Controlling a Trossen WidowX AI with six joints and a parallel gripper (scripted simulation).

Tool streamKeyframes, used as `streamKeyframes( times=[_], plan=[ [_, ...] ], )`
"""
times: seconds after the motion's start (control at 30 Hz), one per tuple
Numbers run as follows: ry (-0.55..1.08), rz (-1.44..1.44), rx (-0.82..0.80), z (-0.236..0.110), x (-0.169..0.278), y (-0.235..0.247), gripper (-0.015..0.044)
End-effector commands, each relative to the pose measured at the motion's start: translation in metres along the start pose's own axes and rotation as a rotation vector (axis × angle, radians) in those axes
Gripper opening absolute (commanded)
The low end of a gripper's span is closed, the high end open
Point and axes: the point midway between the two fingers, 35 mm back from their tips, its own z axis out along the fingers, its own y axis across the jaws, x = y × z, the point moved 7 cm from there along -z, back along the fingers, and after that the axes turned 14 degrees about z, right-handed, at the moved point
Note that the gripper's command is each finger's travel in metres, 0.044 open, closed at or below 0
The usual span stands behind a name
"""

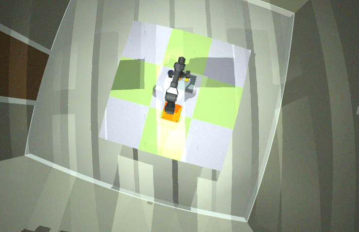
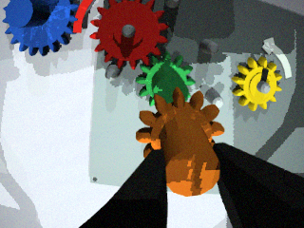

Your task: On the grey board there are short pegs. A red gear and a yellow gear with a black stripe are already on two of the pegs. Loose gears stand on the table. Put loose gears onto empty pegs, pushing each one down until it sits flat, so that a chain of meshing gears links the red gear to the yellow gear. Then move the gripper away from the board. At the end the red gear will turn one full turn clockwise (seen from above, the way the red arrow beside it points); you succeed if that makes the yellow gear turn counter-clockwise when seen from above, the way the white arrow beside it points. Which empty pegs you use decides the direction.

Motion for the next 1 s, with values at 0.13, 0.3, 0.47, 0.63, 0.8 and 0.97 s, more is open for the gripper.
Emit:
streamKeyframes(
  times=[0.13, 0.3, 0.47, 0.63, 0.8, 0.97],
  plan=[
    [0.007, -0.01, -0.003, 0.01, -0.002, -0.018, 0.0],
    [0.007, -0.014, -0.002, 0.014, -0.003, -0.029, 0.0],
    [0.007, -0.016, -0.002, 0.016, -0.004, -0.034, 0.0],
    [0.007, -0.041, -0.002, 0.014, -0.004, -0.034, 0.0],
    [0.007, -0.155, -0.002, 0.013, -0.004, -0.034, 0.0],
    [0.006, -0.302, -0.003, 0.013, -0.004, -0.034, 0.0]
  ],
)
